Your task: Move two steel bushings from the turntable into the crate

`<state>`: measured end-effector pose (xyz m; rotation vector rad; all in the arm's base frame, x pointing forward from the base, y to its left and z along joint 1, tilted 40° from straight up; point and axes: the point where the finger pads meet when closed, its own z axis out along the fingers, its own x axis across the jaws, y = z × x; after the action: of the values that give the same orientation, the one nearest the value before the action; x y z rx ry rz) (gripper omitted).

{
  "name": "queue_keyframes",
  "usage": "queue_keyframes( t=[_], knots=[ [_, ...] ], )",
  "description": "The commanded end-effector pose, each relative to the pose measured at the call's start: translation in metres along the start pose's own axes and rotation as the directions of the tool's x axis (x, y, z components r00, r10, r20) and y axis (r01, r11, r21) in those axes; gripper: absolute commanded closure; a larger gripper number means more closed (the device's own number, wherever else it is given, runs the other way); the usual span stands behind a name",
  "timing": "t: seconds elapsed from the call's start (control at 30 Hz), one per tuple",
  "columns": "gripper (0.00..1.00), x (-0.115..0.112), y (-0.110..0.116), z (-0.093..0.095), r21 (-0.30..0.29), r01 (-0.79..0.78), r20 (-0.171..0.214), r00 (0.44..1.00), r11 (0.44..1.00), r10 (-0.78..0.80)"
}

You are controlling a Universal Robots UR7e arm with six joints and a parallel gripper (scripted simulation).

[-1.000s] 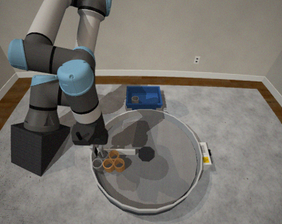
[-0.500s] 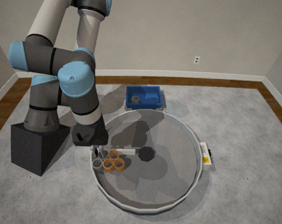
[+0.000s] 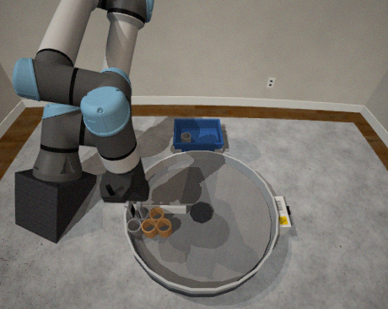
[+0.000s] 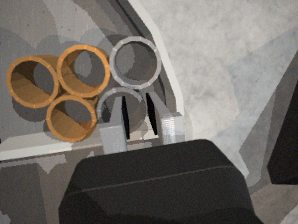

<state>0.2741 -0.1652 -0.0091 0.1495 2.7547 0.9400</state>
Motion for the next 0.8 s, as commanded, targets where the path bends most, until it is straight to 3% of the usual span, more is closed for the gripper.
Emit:
queue_keyframes(
  t=[0.0, 0.77],
  knots=[
    [0.55, -0.0002, -0.0004, 0.0003, 0.001, 0.000, 0.001, 1.000, 1.000, 0.000],
    [0.55, -0.0002, -0.0004, 0.0054, 0.001, 0.000, 0.001, 1.000, 1.000, 0.000]
  ],
)
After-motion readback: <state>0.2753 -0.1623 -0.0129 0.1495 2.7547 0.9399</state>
